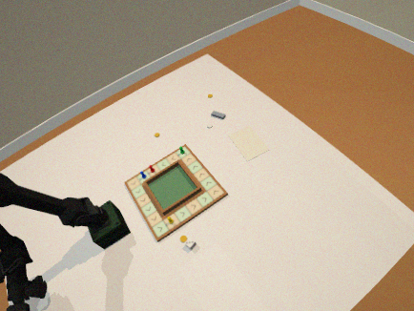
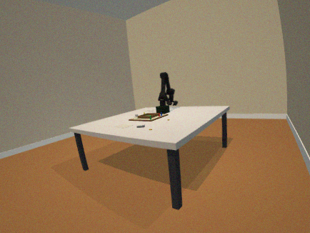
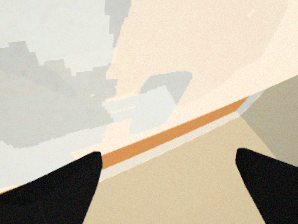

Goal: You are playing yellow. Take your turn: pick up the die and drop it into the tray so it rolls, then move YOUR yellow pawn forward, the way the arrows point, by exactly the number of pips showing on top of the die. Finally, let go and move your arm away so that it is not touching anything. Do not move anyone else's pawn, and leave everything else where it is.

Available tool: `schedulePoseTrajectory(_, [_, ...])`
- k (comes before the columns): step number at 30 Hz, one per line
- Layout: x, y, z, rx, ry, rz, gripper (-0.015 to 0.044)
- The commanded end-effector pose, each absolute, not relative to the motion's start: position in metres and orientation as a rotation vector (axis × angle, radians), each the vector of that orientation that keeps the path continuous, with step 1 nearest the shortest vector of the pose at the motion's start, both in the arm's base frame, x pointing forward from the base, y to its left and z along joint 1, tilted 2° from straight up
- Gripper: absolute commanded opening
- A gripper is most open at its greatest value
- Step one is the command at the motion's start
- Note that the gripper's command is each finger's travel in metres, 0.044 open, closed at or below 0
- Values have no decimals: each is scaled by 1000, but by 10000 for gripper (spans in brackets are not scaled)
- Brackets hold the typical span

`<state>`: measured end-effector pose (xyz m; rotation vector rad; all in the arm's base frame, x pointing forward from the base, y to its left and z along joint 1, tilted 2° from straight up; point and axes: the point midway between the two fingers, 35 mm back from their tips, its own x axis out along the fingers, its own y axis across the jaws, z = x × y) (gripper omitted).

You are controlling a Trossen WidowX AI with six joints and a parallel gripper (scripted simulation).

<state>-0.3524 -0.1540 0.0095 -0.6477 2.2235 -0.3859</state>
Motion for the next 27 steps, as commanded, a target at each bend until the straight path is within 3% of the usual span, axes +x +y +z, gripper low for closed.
schedulePoseTrajectory(1, [-351, -157, 9, -650, 2216, -388, 374])
schedulePoseTrajectory(5, [-323, -208, 2, -678, 2063, -422, 275])
schedulePoseTrajectory(15, [-200, -318, -11, -677, 1682, -399, 275])
schedulePoseTrajectory(27, [-20, -359, -17, -506, 1440, -172, 275])
